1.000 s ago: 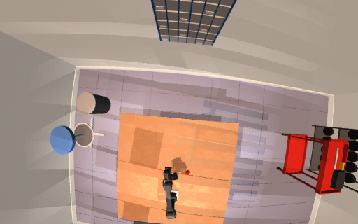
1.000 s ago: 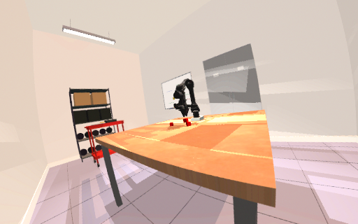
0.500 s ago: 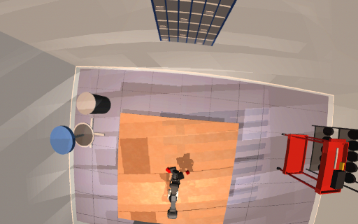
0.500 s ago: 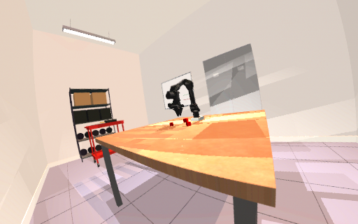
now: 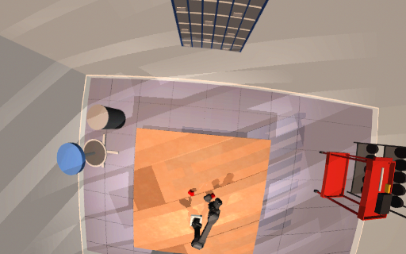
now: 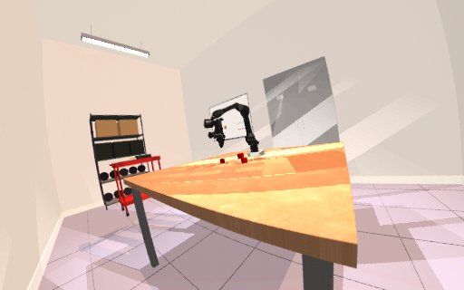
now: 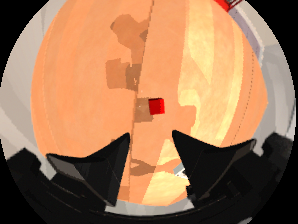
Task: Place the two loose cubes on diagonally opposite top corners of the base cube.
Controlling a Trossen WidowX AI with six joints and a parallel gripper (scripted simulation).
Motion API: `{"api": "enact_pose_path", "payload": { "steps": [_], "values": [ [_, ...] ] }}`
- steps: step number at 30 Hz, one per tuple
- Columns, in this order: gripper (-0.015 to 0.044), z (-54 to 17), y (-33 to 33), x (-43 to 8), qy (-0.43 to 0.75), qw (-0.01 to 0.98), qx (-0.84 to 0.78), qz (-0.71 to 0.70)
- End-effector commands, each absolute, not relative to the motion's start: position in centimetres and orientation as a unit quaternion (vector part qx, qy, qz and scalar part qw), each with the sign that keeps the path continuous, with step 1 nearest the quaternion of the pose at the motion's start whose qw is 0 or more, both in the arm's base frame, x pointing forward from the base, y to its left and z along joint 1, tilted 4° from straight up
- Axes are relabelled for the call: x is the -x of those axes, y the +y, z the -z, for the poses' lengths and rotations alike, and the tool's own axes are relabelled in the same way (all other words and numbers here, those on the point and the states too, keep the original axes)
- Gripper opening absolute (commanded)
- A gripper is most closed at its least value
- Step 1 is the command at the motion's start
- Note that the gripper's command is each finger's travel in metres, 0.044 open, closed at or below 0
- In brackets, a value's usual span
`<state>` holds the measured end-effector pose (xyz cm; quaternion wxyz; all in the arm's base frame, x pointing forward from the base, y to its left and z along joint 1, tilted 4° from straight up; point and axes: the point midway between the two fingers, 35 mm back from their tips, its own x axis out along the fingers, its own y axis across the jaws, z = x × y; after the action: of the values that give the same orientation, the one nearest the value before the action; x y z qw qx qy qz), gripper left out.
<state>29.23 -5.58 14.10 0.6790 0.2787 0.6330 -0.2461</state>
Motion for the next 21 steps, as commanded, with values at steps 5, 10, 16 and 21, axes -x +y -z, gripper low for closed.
{"api": "enact_pose_path", "payload": {
  "steps": [5,10,16,21],
  "values": [
    [0.0265,-14.8,-8.1,-28.8,0.638,0.69,-0.257,0.224],
    [0.0265,-12.1,-8.1,-29.2,0.638,0.69,-0.257,0.224],
    [0.0265,-8.6,-8.0,-29.3,0.638,0.69,-0.257,0.224],
    [0.0265,-8.0,-7.9,-29.4,0.638,0.69,-0.257,0.224]
  ]
}}
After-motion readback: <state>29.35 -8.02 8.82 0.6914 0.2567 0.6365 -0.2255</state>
